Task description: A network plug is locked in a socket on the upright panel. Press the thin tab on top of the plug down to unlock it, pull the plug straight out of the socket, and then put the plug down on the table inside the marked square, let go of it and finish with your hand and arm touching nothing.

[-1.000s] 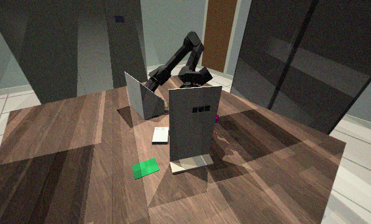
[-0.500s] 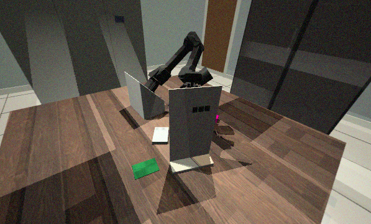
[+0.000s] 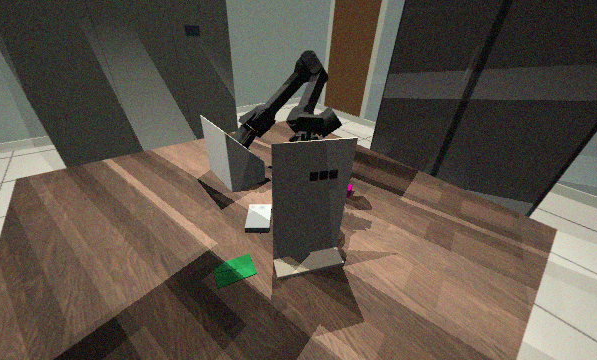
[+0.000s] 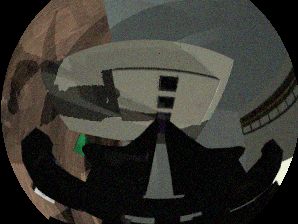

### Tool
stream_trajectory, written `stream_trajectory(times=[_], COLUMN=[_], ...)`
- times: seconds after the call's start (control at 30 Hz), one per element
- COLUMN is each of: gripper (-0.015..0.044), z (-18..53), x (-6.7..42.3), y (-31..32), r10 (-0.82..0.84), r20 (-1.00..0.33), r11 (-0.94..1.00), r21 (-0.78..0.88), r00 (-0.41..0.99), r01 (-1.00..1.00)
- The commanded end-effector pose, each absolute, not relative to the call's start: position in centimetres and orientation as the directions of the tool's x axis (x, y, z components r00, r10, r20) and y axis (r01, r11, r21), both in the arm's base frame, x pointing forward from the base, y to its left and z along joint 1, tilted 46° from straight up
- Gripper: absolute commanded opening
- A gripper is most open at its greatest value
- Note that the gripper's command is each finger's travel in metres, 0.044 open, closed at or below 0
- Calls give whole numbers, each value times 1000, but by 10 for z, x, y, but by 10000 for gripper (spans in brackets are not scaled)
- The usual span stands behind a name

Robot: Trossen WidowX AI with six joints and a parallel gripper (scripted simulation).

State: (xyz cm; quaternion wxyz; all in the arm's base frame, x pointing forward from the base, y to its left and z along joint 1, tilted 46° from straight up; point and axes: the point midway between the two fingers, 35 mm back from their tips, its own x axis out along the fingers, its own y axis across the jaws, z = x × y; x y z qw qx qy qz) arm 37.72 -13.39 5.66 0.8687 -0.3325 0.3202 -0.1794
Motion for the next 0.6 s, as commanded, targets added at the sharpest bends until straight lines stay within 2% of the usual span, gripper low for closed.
stream_trajectory(times=[0.0, 0.57], gripper=[0, 0], z=[57, 60], x=[374, 366], y=[-132, -129], r10=[-524, -524], r20=[-438, -439], r11=[714, 714], r21=[-693, -693], r00=[731, 730], r01=[96, 95])
